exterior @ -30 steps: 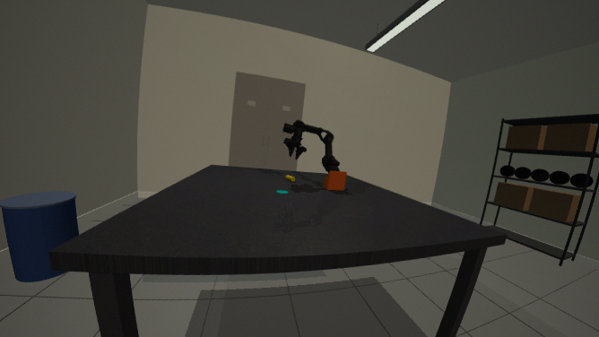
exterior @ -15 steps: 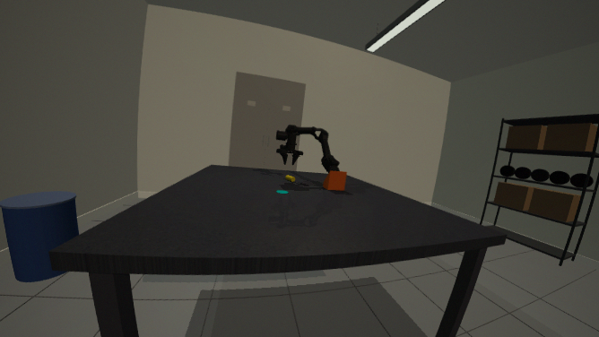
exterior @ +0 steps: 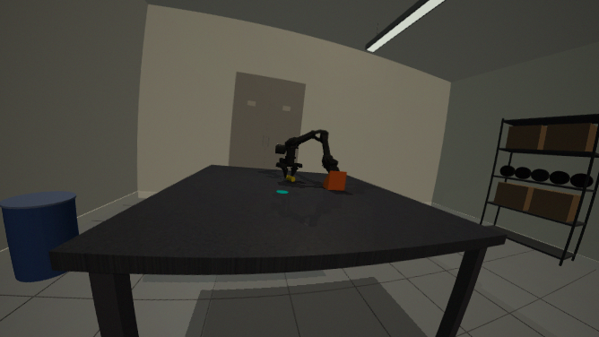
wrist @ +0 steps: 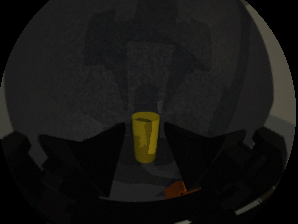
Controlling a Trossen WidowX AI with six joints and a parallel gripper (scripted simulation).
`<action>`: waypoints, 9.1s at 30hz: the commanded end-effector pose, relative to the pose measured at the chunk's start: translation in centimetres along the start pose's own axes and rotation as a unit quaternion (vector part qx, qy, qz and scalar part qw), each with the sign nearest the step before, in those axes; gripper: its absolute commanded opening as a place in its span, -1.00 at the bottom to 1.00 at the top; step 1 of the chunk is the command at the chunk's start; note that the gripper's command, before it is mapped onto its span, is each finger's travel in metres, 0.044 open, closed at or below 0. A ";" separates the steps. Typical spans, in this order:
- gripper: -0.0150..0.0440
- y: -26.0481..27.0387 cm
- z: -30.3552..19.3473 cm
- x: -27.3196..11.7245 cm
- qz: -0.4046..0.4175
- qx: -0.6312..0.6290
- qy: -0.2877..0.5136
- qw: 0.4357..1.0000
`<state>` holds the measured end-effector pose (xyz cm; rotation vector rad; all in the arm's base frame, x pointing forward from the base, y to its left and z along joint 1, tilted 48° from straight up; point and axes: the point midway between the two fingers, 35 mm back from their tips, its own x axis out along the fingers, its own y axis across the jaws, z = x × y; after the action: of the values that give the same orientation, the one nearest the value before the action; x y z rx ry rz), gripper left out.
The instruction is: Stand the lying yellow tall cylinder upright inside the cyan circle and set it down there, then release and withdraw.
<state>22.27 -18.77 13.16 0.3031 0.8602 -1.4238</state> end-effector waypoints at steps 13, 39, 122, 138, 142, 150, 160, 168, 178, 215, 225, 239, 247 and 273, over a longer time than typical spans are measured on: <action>-0.14 0.3 0.1 -1.7 0.003 0.001 0.000 1.000; -0.14 0.2 0.0 -9.8 0.003 -0.001 0.002 1.000; -0.14 17.6 -13.8 -13.7 0.021 -0.703 0.002 0.711; -0.14 20.0 -18.4 -13.8 0.017 -0.808 -0.002 0.589; -0.14 20.5 -19.6 -13.7 0.016 -0.831 -0.002 0.556; -0.14 21.4 -22.1 -13.6 0.012 -0.873 -0.004 0.488; -0.14 22.1 -24.5 -13.4 0.008 -0.907 -0.005 0.421; -0.14 22.1 -24.6 -13.0 0.025 -0.904 0.002 0.426; -0.14 22.0 -24.9 -12.5 0.059 -0.899 0.013 0.434; -0.14 22.2 -25.7 -10.9 0.190 -0.870 0.035 0.453; -0.14 22.3 -25.9 -10.6 0.225 -0.860 0.036 0.456; -0.14 22.4 -26.0 -10.3 0.271 -0.848 0.033 0.455; -0.14 22.5 -26.1 -10.2 0.297 -0.841 0.029 0.451; -0.14 22.7 -26.0 -9.9 0.380 -0.817 0.003 0.434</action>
<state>35.54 9.27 -4.80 -0.7788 1.4682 0.6461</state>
